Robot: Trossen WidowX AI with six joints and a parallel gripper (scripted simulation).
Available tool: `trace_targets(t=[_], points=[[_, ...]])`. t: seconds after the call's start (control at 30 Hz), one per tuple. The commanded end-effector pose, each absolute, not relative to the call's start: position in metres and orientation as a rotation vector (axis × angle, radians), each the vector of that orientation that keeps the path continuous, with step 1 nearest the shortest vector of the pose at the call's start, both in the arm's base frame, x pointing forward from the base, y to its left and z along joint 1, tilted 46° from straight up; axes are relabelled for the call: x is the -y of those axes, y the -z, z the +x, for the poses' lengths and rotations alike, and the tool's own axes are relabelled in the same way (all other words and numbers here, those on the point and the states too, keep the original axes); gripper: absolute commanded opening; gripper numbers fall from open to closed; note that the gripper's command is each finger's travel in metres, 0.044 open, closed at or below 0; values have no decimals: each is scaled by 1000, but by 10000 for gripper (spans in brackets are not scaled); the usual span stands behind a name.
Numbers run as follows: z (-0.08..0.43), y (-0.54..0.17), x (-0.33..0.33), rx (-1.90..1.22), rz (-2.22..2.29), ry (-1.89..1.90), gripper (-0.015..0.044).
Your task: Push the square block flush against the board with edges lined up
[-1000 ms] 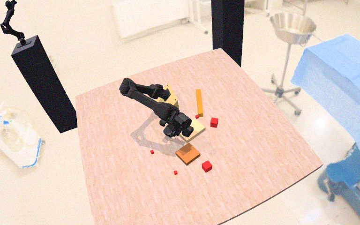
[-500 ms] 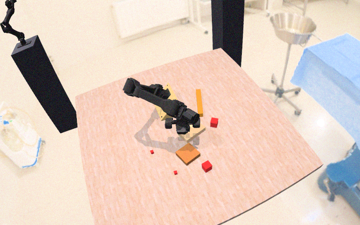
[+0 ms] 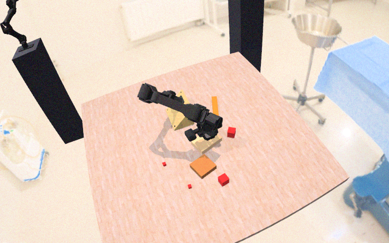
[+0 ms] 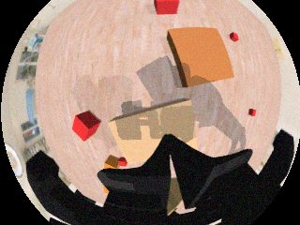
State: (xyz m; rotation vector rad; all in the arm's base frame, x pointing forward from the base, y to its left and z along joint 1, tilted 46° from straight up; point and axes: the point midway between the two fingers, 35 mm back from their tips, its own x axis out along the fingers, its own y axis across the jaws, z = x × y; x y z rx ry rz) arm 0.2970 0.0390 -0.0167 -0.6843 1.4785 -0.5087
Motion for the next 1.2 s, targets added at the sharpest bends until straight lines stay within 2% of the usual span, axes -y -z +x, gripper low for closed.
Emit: trace_targets(t=[0.0,1.17], points=[[295,23,-46,-1516,-766,424,0],[258,79,-99,-1718,-1666,-577,0]])
